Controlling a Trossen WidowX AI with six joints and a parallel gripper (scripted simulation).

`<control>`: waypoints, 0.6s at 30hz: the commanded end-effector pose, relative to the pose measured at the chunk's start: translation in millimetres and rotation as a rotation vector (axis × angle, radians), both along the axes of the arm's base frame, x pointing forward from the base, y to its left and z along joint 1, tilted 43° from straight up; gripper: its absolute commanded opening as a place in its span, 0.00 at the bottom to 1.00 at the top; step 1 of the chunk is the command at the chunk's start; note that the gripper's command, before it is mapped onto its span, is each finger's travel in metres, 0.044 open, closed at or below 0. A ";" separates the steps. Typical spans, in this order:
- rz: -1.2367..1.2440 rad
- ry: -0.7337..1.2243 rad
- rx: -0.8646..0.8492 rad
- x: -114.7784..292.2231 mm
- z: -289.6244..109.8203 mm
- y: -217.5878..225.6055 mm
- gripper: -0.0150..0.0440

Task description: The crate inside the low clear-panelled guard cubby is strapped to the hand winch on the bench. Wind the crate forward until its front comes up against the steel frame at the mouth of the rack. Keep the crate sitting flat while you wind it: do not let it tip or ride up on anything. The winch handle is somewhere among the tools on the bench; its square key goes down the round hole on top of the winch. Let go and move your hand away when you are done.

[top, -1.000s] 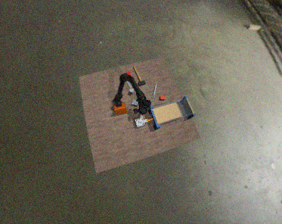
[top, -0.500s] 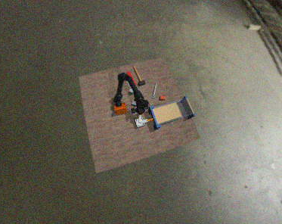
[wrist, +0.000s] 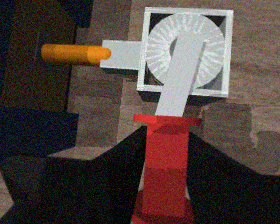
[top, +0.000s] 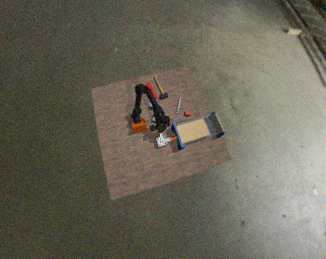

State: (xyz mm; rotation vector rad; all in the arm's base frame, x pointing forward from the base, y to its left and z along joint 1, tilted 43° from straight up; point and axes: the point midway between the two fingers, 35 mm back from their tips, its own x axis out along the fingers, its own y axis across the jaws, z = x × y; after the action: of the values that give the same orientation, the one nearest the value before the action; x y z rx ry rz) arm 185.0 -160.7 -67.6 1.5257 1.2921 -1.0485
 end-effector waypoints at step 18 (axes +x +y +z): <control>0.000 0.001 0.000 -0.6 9.8 -10.1 1.00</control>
State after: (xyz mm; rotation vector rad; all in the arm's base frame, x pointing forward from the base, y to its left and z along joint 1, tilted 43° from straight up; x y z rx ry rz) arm 183.6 -161.7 -65.0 1.5333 1.3031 -1.0498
